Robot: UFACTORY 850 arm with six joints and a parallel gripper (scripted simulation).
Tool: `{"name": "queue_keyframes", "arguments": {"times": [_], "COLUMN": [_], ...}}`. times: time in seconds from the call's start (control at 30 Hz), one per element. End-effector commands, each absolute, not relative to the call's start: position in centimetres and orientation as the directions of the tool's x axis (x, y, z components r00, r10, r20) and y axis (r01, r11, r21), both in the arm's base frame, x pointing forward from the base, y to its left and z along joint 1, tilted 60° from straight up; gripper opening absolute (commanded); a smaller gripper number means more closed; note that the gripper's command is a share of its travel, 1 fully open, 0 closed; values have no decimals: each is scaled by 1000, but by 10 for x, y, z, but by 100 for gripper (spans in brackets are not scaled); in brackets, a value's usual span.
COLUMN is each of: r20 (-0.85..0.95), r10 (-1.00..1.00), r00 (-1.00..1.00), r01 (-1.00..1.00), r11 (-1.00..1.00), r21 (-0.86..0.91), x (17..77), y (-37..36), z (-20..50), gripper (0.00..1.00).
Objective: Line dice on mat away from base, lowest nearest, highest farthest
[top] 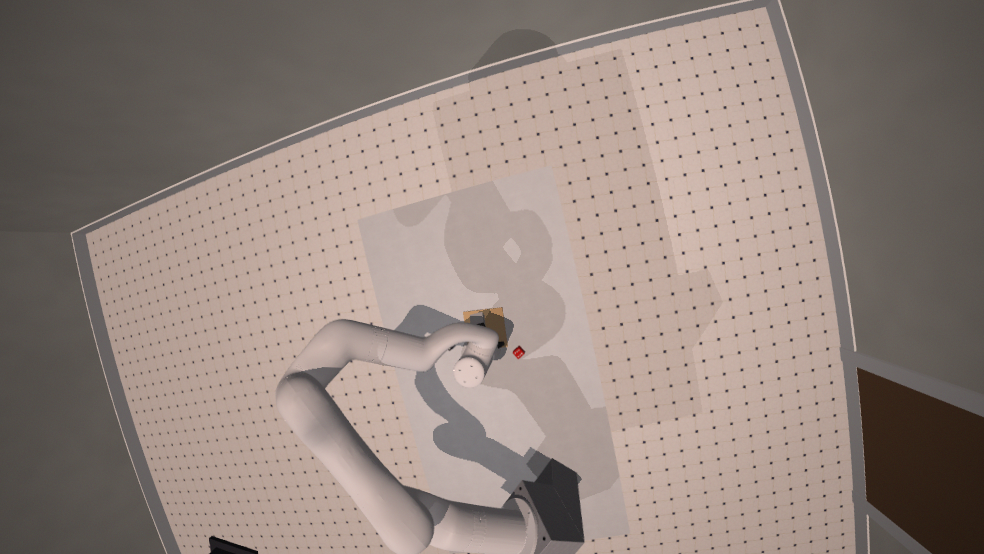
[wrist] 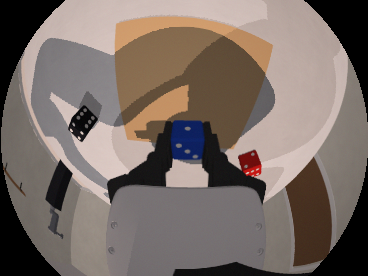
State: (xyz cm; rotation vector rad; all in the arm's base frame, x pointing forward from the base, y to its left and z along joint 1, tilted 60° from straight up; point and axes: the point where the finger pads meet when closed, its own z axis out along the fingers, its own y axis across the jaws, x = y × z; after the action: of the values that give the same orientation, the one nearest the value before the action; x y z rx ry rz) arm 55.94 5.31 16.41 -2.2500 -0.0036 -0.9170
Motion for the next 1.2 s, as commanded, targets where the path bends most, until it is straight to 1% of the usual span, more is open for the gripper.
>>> {"name": "queue_keyframes", "arguments": {"times": [0.0, 0.07, 0.1, 0.17, 0.2, 0.33, 0.37, 0.43, 0.47, 0.53, 0.57, 1.17], "r20": [615, 615, 615, 615, 615, 615, 615, 615, 615, 615, 615, 615], "r10": [-245, -245, -245, -245, -245, -245, -245, -245, -245, -245, -245, -245], "r00": [749, 749, 749, 749, 749, 749, 749, 749, 749, 749, 749, 749], "r01": [249, 249, 249, 249, 249, 249, 249, 249, 249, 249, 249, 249], "r11": [-757, -757, -757, -757, -757, -757, -757, -757, -757, -757, -757, -757], "r21": [-604, -604, -604, -604, -604, -604, -604, -604, -604, -604, -604, -604], "x": [560, 560, 560, 560, 560, 560, 560, 560, 560, 560, 560, 552], "y": [53, 53, 53, 53, 53, 53, 53, 53, 53, 53, 53, 45], "z": [164, 164, 164, 164, 164, 164, 164, 164, 164, 164, 164, 171], "gripper": [27, 27, 31, 31, 35, 35, 39, 39, 43, 43, 47, 47]}}
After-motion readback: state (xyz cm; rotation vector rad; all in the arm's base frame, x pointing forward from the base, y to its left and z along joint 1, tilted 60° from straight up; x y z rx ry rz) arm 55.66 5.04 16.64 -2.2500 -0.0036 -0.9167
